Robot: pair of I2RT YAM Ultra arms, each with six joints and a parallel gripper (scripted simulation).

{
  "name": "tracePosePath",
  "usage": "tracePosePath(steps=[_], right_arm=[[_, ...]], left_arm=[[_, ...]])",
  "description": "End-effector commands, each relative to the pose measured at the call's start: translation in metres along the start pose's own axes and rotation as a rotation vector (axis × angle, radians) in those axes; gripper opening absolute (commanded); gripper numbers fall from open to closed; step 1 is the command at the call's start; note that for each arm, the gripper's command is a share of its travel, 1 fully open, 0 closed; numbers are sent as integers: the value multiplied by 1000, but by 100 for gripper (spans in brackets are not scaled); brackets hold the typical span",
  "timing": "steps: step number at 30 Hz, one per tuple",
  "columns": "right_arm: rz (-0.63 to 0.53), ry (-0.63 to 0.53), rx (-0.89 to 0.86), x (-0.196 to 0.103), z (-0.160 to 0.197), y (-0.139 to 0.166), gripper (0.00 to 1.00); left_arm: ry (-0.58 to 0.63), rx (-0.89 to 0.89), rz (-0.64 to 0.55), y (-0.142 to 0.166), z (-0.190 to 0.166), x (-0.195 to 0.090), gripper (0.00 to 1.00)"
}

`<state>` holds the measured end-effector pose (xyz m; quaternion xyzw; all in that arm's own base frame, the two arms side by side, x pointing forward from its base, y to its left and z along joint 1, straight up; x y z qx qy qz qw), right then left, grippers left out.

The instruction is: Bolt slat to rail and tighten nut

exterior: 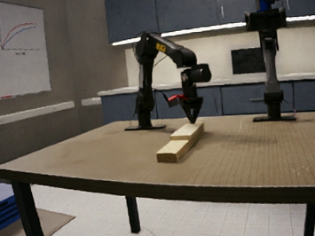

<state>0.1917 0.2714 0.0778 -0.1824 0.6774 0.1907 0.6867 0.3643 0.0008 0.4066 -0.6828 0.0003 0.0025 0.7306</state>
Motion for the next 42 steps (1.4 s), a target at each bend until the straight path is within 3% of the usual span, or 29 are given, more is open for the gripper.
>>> tracePosePath(steps=[1,25,27,40,42], right_arm=[[-6,5,5,0,3,1,12],[-6,4,4,-3,3,1,12],[4,-8,0,-3,1,1,34],[4,-8,0,-3,1,1,34],[3,-7,-61,-4,1,1,34]], left_arm=[[-1,0,-12,-4,0,-1,100],[-1,0,-12,-4,0,-1,100],[-1,0,-12,-4,0,-1,100],[-1,0,-12,-4,0,-1,100],[-1,0,-12,-4,0,-1,100]])
Point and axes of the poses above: on each arm, the point where the finger pads meet when closed, its own x axis out along the fingers, its own z axis across the jaws, y = z × x, the point moved 2 cm from there along -x, back along the fingers, and after that the axes turned 4 degrees about x, right-handed, at the moved point
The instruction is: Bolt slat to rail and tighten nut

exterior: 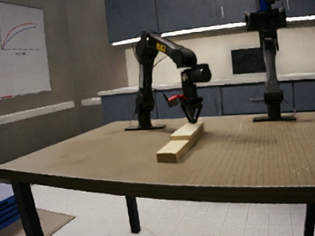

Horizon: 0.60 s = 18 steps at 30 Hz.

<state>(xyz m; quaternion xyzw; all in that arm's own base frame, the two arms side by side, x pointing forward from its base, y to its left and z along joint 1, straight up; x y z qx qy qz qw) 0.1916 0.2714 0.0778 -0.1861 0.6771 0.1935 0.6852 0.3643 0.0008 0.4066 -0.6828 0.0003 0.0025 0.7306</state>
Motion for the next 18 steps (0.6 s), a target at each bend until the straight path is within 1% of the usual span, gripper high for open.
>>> tracePosePath(steps=[1,4,6,8,9,18], right_arm=[[2,-7,-119,-4,1,1,34],[0,-4,-361,-5,1,2,34],[0,-3,-451,-5,1,2,34],[0,-3,-451,-5,1,2,34],[0,-1,-565,-5,1,2,34],[0,-1,-964,-5,1,4,34]], left_arm=[[-1,0,-12,-4,0,-1,100],[-1,0,-12,-4,0,-1,100],[-1,0,-12,-4,0,-1,100],[-1,0,-12,-4,0,-1,100],[-1,0,-12,-4,0,-1,100],[-1,0,-12,-4,0,-1,100]])
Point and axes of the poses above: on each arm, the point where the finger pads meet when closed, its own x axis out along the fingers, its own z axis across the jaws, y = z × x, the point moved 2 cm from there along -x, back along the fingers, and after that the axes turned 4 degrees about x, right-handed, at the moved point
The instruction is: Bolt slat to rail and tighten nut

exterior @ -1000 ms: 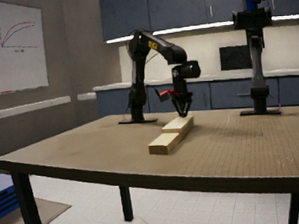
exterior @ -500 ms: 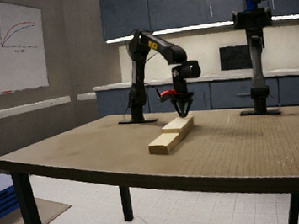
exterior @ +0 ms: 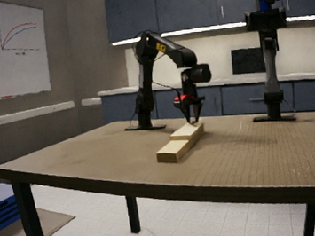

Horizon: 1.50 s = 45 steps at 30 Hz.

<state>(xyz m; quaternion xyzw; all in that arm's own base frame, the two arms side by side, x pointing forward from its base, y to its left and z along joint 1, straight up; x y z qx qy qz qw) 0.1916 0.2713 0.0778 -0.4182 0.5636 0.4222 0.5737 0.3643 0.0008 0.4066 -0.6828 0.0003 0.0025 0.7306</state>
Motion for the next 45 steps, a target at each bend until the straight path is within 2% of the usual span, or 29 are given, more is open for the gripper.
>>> tracePosePath(steps=[1,5,7,8,22,24,25,39,41,42,45], right_arm=[[0,-1,-279,-5,3,2,34],[0,-1,-457,-6,3,2,34],[0,-1,-457,-6,3,2,34],[0,0,-570,-6,3,2,34],[4,3,-1188,-7,4,3,34],[4,3,-1188,-7,4,3,34],[5,5,-1304,-7,3,2,34],[11,4,-1931,-9,4,4,34],[11,4,-1931,-9,4,4,34],[11,3,-2045,-9,4,4,34],[12,2,-2174,-9,4,4,34]], left_arm=[[-1,0,-12,-4,0,-1,100],[-1,0,-12,-4,0,-1,100],[-1,0,-12,-4,0,-1,100],[-1,0,-12,-4,0,-1,100],[-1,0,-12,-4,0,-1,100],[-1,0,-12,-4,0,-1,100],[-1,0,-12,-4,0,-1,100],[-1,0,-12,-4,0,-1,100],[-1,0,-12,-4,0,-1,100],[-1,0,-12,-4,0,-1,100],[-1,0,-12,-4,0,-1,100]])
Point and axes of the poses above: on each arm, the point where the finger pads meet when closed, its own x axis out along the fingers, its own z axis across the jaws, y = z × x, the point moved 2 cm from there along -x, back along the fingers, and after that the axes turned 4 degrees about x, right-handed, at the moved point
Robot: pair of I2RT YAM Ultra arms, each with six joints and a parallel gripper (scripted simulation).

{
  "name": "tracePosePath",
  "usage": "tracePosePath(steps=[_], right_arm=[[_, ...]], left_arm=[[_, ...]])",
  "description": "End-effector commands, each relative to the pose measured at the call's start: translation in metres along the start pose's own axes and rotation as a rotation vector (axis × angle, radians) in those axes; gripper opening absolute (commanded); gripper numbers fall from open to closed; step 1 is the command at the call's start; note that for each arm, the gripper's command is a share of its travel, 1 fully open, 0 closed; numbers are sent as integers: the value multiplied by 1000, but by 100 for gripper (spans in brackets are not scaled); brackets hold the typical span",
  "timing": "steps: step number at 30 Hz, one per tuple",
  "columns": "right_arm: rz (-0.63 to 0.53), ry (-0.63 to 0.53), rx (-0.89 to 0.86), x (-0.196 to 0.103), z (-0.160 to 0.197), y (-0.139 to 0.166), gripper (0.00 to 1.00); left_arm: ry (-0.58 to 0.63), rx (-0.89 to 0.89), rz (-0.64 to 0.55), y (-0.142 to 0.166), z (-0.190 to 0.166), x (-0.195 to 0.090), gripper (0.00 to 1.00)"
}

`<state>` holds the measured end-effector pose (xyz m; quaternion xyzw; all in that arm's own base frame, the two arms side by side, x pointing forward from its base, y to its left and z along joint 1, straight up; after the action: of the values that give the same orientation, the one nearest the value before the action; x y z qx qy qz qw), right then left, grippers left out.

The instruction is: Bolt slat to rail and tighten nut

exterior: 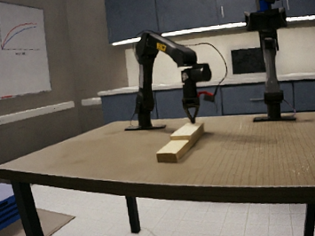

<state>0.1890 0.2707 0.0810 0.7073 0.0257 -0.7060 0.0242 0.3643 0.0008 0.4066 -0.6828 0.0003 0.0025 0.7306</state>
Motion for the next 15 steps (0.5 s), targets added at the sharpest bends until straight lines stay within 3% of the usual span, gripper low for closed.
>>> tracePosePath(steps=[1,5,15], right_arm=[[-2,1,-279,-6,0,-6,34],[1,-2,-436,-6,0,-6,34],[1,-2,-436,-6,0,-6,34]], left_arm=[[-1,0,-12,-4,0,-1,100],[-1,0,-12,-4,0,-1,100],[-1,0,-12,-4,0,-1,100]])
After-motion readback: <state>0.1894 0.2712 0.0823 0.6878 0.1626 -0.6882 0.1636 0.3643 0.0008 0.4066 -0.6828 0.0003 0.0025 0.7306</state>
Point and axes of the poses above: on each arm, the point where the finger pads meet when closed, its own x axis out along the fingers, its own z axis across the jaws, y = z × x, the point moved 2 cm from there along -x, back along the fingers, and after that the axes turned 4 degrees about x, right-handed, at the moved point
